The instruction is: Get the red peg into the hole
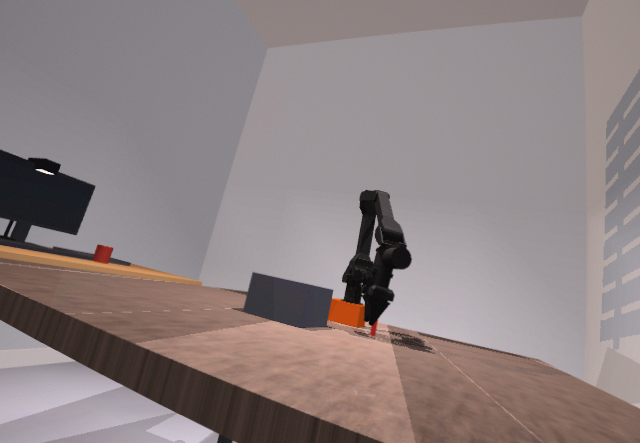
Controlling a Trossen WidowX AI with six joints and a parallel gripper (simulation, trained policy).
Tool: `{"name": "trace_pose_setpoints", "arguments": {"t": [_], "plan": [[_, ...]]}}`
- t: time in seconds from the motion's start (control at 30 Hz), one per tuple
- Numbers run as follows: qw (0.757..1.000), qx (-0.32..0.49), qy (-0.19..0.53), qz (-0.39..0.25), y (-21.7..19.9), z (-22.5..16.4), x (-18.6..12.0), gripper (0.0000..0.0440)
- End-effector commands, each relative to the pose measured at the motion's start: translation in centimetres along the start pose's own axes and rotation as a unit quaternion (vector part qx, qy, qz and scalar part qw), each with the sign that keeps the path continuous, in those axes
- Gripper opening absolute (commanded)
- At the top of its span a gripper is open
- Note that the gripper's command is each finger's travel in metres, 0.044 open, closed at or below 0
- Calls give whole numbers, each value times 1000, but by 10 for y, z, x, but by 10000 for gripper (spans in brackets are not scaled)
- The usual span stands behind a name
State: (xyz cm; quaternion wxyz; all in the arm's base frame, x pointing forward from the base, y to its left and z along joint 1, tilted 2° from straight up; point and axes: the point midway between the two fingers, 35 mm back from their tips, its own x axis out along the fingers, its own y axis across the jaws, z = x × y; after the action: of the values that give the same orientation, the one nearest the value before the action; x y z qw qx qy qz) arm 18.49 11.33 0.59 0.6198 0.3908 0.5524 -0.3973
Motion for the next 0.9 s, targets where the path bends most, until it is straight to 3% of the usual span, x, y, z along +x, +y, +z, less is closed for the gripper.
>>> {"name": "trace_pose_setpoints", "arguments": {"t": [0.0,0.43,0.87], "plan": [[1000,-3,3,-12,-6,-2,7,348],[998,-34,45,-31,-9,-6,5,8],[996,-89,-16,7,7,23,-32,0]]}}
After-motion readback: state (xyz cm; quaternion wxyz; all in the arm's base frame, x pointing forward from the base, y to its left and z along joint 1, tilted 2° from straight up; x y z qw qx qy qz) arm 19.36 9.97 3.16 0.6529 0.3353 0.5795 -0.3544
